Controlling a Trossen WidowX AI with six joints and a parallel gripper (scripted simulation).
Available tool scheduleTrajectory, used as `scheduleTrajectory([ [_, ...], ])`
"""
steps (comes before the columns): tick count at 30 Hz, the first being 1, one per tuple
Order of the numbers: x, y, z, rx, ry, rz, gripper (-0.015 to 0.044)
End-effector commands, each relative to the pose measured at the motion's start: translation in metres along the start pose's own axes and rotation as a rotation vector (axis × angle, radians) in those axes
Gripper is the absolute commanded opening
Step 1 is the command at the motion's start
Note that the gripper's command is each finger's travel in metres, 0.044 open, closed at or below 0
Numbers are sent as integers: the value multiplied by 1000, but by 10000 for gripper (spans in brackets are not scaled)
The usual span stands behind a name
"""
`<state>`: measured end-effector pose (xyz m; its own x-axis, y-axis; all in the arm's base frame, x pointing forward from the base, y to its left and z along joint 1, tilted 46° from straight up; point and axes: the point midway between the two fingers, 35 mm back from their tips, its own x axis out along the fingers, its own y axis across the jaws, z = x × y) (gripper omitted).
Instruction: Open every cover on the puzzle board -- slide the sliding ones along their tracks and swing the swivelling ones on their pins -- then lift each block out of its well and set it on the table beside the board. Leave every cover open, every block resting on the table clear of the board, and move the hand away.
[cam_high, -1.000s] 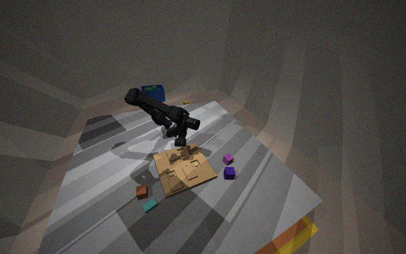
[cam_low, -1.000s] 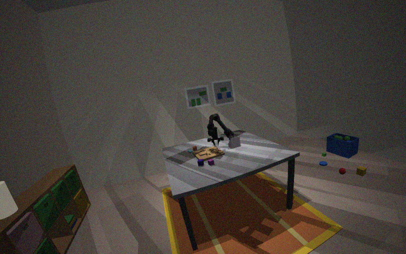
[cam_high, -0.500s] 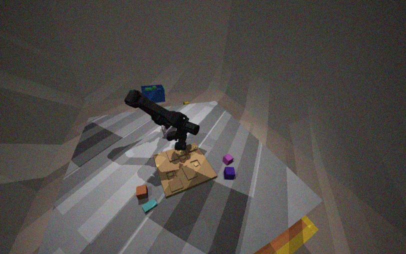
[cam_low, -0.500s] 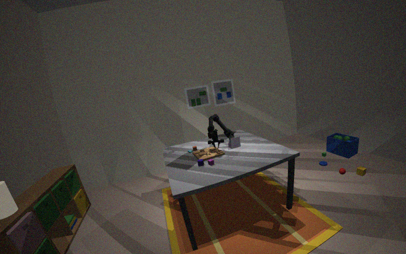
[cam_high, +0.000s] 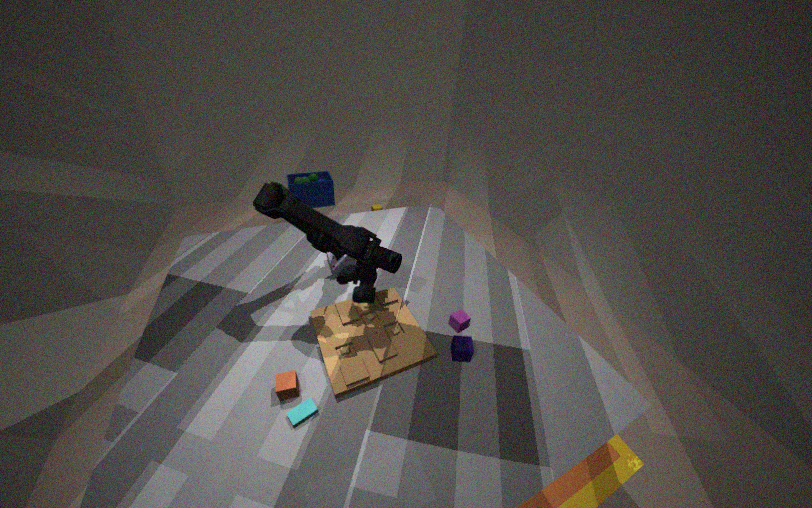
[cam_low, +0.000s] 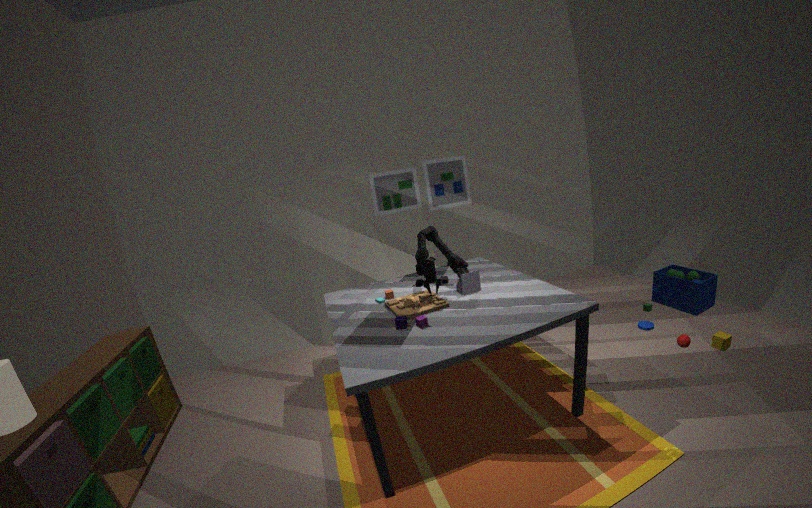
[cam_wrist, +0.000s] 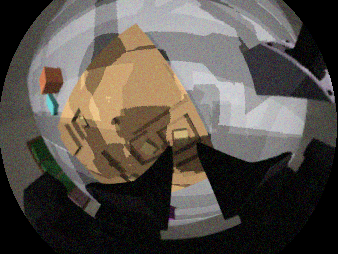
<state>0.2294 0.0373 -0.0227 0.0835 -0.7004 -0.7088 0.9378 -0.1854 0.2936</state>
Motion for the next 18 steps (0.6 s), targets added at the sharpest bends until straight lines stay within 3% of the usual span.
scheduleTrajectory([
  [1, 0, 0, 0, -4, -2, 2, 144],
  [18, 12, 1, 0, -4, -2, 3, 144],
])
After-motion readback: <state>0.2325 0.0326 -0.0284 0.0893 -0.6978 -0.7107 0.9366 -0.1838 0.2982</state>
